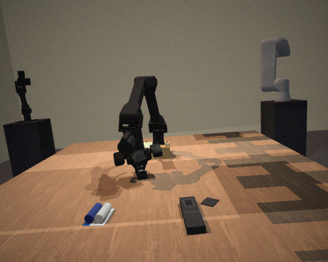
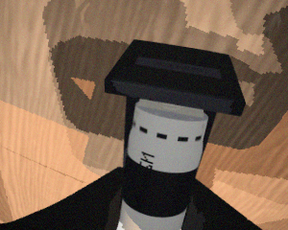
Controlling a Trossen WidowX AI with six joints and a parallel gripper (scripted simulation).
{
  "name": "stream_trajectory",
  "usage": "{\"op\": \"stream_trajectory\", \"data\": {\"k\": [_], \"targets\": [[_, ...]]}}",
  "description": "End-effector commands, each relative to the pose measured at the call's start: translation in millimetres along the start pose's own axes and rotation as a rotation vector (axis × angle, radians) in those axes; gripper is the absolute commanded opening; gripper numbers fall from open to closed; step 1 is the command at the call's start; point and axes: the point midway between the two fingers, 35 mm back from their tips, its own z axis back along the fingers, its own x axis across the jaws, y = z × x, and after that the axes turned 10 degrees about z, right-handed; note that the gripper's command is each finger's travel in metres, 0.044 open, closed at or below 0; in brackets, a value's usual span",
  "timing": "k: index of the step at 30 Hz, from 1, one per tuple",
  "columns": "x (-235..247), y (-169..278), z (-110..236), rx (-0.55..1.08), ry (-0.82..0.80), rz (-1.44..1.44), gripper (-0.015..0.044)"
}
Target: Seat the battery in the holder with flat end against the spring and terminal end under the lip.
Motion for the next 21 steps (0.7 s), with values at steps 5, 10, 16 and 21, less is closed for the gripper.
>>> {"op": "stream_trajectory", "data": {"k": [5, 10, 16, 21], "targets": [[-2.3, -5.6, -1.6, -0.07, 0.01, 0.007, 0.0085], [-2.3, -4.8, -2.5, -0.096, 0.013, 0.009, 0.0085], [-2.3, -3.9, -3.4, -0.126, 0.017, 0.012, 0.0085], [-2.2, -3.0, -4.1, -0.151, 0.02, 0.015, 0.0085]]}}
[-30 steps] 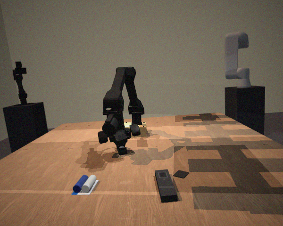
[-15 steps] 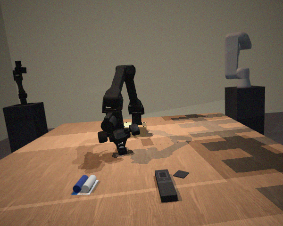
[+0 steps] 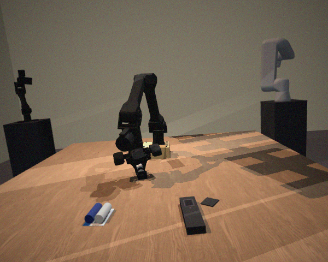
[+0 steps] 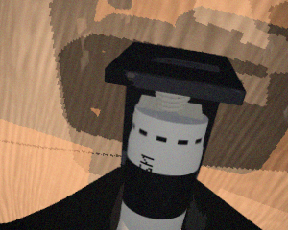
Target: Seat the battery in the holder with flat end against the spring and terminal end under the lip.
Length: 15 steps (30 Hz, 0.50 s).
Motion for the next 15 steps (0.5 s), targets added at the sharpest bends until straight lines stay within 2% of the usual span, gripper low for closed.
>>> {"op": "stream_trajectory", "data": {"k": [1, 15], "targets": [[-1.8, -5.8, -0.4, -0.049, 0.009, 0.008, 0.0085], [-1.4, -3.3, -1.8, -0.122, 0.02, 0.019, 0.0085]]}}
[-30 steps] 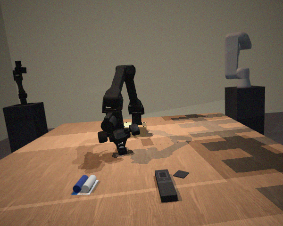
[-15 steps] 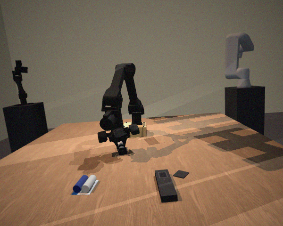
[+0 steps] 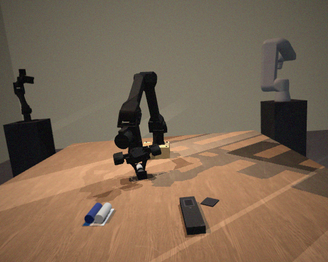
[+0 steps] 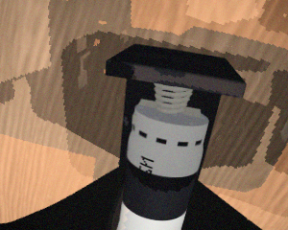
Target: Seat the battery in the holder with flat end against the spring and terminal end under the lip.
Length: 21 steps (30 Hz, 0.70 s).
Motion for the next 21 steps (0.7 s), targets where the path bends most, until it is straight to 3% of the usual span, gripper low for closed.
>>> {"op": "stream_trajectory", "data": {"k": [1, 21], "targets": [[-1.1, -5.5, 0.5, -0.048, 0.009, 0.012, 0.0085], [-0.5, -4.1, -1.8, -0.13, 0.025, 0.029, 0.0085]]}}
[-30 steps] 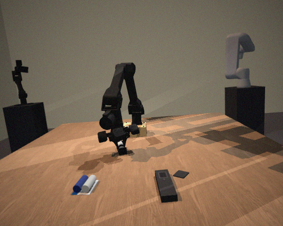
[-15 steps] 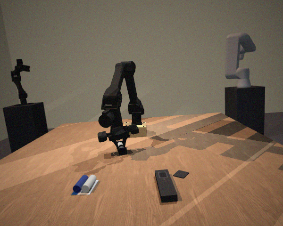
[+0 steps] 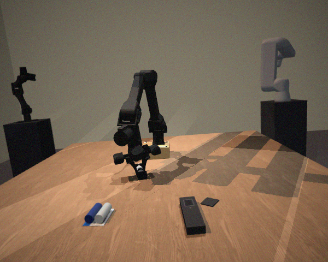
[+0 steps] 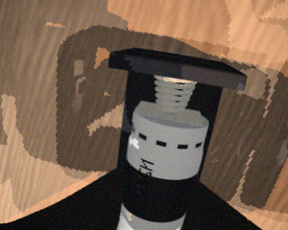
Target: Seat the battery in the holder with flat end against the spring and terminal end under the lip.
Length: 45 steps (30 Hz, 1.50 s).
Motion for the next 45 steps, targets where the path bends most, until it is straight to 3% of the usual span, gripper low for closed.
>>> {"op": "stream_trajectory", "data": {"k": [1, 45], "targets": [[0, -7, 1, -0.032, 0.003, 0.012, 0.0085], [2, 9, 0, -0.027, 0.009, 0.013, 0.0085]]}}
